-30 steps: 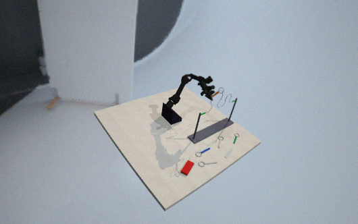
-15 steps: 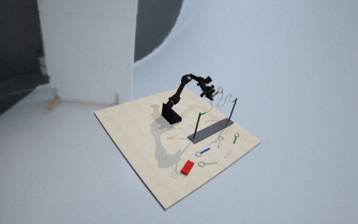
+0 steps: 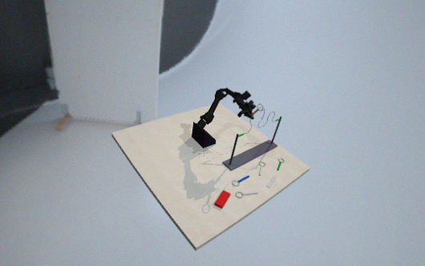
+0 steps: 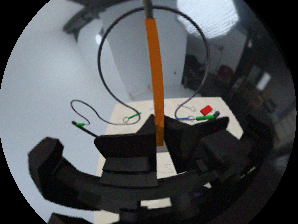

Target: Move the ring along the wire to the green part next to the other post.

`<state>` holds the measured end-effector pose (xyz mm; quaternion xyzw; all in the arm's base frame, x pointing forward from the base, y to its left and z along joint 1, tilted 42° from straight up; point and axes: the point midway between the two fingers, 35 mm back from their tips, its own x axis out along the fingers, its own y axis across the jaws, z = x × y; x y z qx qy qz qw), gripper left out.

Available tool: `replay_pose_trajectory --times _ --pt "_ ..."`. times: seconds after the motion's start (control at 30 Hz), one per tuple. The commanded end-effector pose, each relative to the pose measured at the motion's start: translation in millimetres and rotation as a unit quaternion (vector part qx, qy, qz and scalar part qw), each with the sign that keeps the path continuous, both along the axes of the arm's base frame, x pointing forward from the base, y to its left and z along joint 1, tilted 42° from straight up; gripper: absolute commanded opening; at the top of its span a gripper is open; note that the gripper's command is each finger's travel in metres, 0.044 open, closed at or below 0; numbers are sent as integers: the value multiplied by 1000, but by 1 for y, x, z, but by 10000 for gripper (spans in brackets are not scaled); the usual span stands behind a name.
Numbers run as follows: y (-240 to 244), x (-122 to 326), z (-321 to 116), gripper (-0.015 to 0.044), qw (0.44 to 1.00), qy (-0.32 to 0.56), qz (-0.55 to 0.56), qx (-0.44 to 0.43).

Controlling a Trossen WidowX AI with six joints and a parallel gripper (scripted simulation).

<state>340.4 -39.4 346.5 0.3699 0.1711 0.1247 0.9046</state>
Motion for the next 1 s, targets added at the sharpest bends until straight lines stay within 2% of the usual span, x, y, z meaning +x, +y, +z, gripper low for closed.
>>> replay_pose_trajectory --times 0.0,0.97 --pt "2 0 -1 -150 999 1 3 32" --pt "8 0 8 -150 977 -12 10 211"
